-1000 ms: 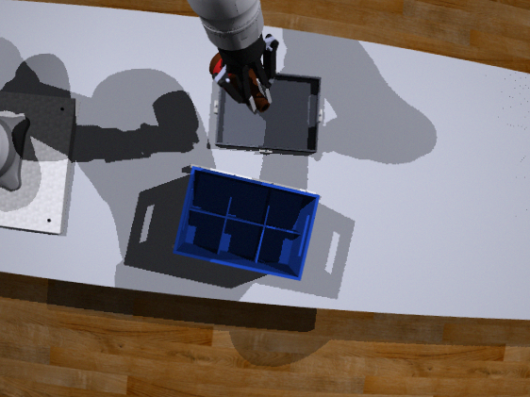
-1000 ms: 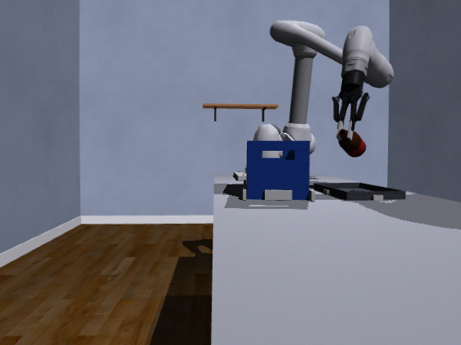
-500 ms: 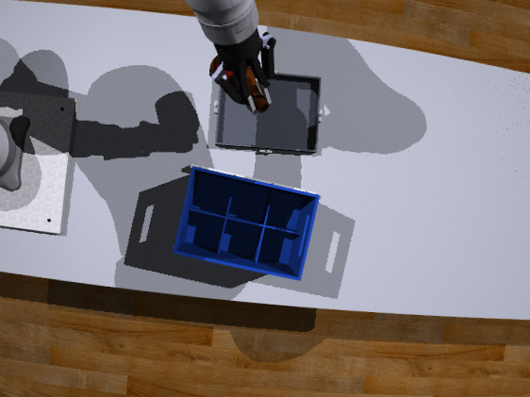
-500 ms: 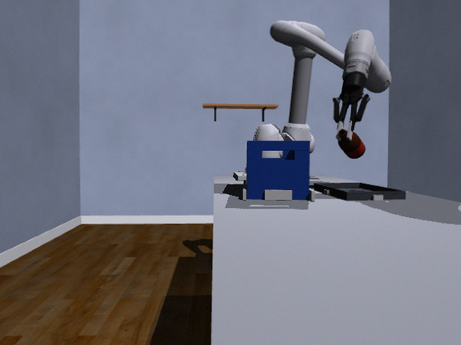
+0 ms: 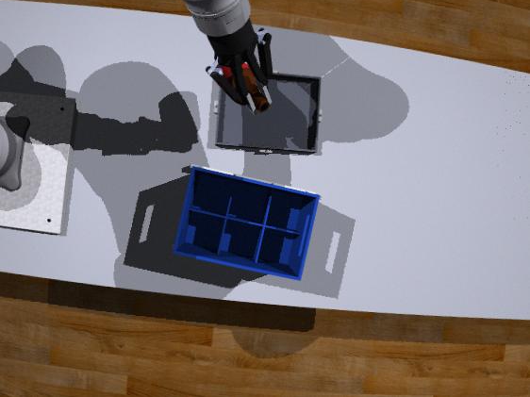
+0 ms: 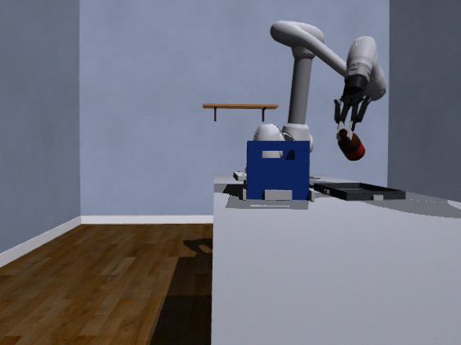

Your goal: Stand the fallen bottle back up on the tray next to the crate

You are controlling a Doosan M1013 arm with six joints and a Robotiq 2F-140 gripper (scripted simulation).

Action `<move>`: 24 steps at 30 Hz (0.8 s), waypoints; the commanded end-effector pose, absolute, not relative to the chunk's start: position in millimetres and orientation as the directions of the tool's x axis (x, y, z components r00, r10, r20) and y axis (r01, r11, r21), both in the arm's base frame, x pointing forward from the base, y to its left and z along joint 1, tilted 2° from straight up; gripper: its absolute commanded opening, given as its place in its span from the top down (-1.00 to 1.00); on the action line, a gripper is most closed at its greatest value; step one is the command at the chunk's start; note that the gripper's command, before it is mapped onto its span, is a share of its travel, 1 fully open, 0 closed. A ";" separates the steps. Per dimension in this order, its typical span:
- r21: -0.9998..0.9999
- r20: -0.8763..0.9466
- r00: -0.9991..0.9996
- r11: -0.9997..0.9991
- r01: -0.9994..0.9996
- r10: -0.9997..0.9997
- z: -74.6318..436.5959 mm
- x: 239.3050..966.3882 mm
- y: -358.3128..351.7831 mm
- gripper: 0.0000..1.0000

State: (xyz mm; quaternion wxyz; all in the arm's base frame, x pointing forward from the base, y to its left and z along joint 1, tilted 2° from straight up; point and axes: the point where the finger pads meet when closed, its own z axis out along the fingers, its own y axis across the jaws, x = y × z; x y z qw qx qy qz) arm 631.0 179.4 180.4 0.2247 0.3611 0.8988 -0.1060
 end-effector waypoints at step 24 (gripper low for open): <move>-0.025 -0.509 -0.627 0.718 0.695 0.590 180.9 631.0 180.6 0.80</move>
